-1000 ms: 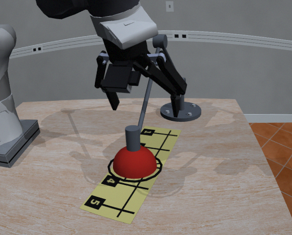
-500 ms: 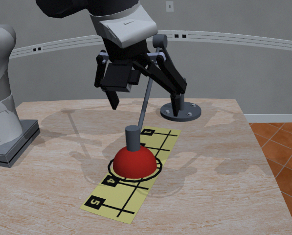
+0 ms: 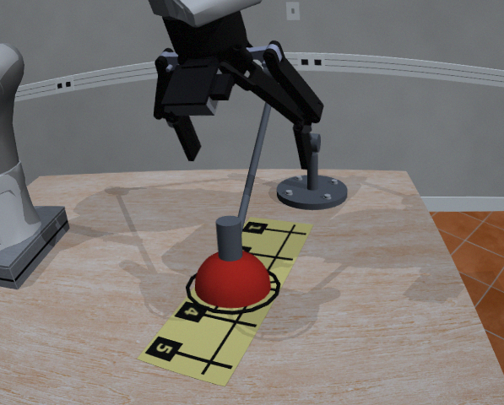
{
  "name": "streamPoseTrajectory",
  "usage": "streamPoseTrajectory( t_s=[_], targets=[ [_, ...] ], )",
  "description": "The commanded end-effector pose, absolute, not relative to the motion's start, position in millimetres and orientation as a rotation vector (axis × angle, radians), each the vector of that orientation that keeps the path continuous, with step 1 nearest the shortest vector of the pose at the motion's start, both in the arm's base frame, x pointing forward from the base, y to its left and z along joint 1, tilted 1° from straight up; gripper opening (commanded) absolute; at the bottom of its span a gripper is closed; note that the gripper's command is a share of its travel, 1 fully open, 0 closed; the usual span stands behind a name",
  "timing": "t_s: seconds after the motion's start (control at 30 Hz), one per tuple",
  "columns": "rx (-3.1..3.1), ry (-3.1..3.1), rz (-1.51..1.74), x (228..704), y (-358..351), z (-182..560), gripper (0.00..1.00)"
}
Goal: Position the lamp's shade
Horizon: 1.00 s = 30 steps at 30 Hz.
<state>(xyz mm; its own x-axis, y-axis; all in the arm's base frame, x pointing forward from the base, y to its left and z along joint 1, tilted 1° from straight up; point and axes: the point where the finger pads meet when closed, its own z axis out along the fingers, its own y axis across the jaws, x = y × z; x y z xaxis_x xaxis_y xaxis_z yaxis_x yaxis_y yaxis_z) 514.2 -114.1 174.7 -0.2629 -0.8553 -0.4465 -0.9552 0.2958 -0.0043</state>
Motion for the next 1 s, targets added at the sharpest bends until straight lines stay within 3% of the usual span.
streamPoseTrajectory(
  t_s=[0.0,0.47,0.97],
  targets=[
    [-1.647,2.204,0.406,505,-114,182,1.0],
    [-1.628,2.206,0.378,505,-141,233,1.0],
    [-1.617,2.208,0.357,511,-143,230,1.0]
  ],
)
